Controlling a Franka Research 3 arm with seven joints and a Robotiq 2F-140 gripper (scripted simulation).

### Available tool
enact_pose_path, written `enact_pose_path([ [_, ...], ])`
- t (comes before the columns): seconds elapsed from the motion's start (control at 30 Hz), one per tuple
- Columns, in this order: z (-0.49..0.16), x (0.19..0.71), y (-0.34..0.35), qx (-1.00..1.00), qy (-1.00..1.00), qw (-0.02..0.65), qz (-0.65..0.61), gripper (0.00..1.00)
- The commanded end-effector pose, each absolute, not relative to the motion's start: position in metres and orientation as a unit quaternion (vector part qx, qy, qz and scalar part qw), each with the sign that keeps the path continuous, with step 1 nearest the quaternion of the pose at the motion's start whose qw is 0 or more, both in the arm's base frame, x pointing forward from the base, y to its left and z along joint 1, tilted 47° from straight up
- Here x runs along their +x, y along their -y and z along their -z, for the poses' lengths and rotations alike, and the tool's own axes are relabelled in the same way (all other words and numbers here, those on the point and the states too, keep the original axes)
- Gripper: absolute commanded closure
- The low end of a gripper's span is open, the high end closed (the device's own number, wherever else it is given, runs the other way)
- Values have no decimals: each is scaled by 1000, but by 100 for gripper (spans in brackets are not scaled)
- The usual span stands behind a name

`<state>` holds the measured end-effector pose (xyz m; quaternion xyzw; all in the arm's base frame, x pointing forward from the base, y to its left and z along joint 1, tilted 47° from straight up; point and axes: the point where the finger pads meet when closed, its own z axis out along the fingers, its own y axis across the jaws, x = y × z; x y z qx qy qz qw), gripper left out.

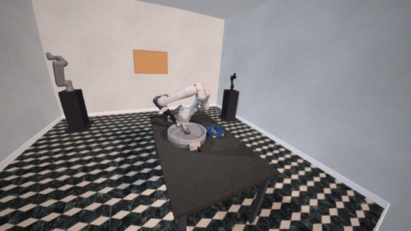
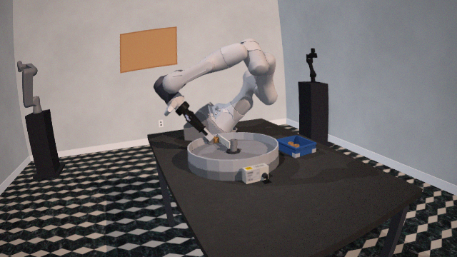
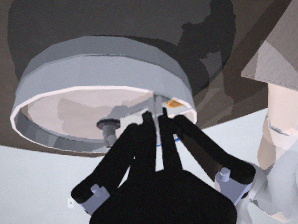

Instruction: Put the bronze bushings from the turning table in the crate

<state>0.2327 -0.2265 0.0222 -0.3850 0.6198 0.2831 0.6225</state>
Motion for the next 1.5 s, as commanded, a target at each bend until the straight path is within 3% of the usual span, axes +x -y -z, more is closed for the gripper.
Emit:
enact_pose_path([
  [0.0, -21, 232, 224, -386, -619, 623, -284, 100],
  [1.47, -82, 190, 273, -386, -619, 623, -284, 100],
])
